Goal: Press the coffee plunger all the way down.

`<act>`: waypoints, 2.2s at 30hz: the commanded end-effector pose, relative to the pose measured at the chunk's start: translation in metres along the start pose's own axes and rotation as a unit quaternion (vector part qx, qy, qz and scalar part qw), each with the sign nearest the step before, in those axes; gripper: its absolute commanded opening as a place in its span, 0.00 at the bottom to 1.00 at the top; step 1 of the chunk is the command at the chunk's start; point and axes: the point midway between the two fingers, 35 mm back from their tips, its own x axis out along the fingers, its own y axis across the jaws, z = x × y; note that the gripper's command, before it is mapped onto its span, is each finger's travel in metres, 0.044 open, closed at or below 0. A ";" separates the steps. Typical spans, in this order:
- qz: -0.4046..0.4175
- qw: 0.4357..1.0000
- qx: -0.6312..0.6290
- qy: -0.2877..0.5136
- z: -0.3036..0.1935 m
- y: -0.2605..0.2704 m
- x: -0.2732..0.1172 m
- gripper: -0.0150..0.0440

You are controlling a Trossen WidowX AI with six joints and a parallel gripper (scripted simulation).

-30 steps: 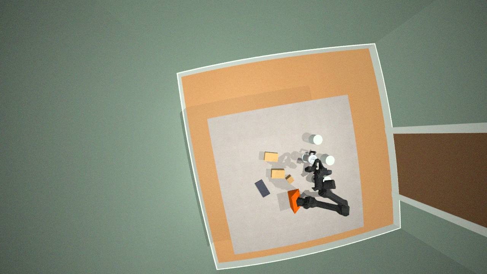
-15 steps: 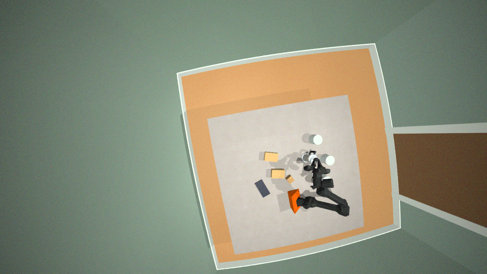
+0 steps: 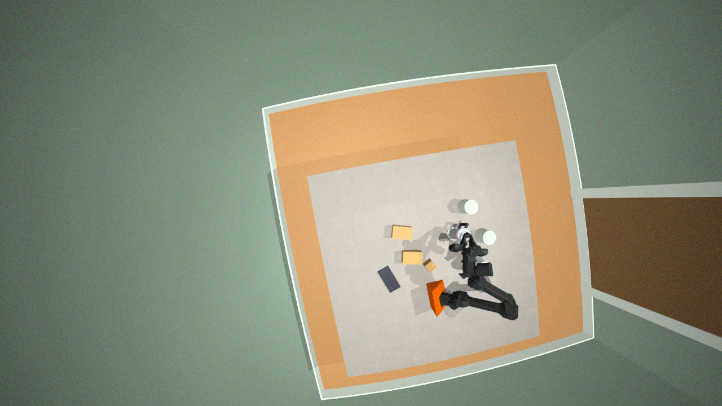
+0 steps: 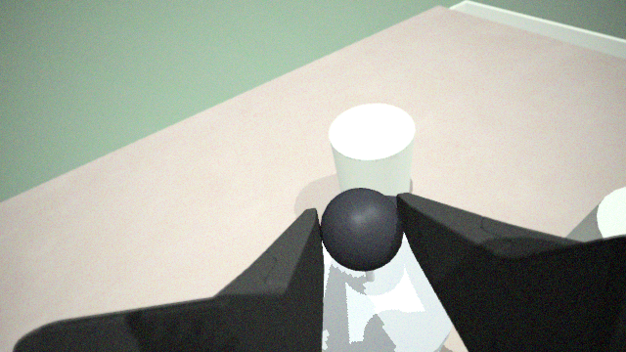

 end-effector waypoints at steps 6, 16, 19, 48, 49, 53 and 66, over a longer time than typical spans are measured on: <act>-0.009 1.000 -0.017 0.017 -0.011 0.001 0.006 0.46; -0.009 1.000 -0.017 0.017 -0.010 0.002 0.007 0.46; -0.009 1.000 -0.017 0.017 -0.010 0.003 0.007 0.46; -0.005 1.000 -0.013 0.011 -0.006 0.004 0.005 0.64; -0.005 1.000 -0.013 0.011 -0.006 0.004 0.005 0.68; -0.005 1.000 -0.013 0.011 -0.006 0.004 0.005 0.86; -0.005 1.000 -0.016 0.019 0.038 0.003 -0.033 1.00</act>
